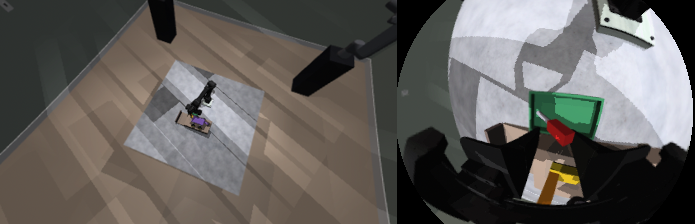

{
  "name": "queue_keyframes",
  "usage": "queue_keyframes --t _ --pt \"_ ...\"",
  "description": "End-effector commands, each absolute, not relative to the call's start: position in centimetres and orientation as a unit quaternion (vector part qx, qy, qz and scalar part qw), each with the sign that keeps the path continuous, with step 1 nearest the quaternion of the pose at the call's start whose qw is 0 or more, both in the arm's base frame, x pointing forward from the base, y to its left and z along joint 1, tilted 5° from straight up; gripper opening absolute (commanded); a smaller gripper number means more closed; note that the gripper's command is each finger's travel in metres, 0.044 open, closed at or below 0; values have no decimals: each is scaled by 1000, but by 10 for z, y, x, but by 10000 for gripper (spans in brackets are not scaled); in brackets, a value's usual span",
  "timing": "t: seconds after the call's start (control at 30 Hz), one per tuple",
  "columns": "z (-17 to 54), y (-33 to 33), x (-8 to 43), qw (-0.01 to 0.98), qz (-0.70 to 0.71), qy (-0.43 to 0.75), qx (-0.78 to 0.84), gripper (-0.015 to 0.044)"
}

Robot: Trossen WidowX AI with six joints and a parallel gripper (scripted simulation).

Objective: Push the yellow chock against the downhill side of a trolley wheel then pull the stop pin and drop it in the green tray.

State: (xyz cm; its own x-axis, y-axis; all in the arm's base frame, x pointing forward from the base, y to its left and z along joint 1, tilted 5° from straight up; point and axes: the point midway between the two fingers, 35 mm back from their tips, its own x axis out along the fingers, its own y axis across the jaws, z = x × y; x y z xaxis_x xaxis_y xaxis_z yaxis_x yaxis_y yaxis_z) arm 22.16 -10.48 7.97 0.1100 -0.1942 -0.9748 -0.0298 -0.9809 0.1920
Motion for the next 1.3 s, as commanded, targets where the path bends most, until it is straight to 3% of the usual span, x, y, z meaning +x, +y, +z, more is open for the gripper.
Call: queue_keyframes --t 0.0,1.27 --pt "77 -103 220 62 -665 -76 740 190" --pt "70 -92 222 62 -665 -76 740 190"
